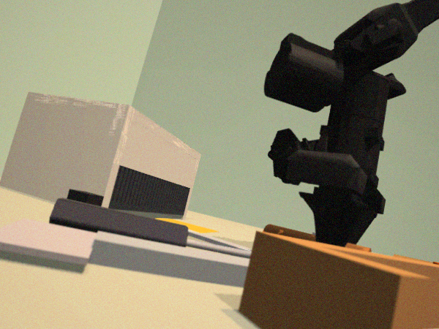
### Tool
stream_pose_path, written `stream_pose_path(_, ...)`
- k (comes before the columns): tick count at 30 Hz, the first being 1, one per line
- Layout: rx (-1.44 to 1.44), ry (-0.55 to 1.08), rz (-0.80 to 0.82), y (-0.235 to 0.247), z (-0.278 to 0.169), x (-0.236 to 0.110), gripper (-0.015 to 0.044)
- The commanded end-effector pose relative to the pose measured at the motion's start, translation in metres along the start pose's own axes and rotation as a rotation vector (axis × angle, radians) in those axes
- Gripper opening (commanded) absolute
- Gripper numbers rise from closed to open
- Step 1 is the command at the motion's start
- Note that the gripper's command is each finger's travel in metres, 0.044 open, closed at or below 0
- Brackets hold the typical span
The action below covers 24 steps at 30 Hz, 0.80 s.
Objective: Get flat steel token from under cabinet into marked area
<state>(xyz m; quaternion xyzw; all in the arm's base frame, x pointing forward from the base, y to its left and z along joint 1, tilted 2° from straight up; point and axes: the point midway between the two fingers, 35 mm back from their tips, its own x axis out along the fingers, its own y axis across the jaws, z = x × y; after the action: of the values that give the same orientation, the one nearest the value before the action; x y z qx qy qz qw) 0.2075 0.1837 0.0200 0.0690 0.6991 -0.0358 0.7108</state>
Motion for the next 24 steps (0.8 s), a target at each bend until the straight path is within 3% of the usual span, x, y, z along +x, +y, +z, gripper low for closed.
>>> stream_pose_path(1, 0.000, 0.000, 0.002, 0.001, 0.000, 0.000, 0.0000)
stream_pose_path(24, 0.004, 0.001, 0.000, 0.001, 0.032, 0.000, 0.0000)
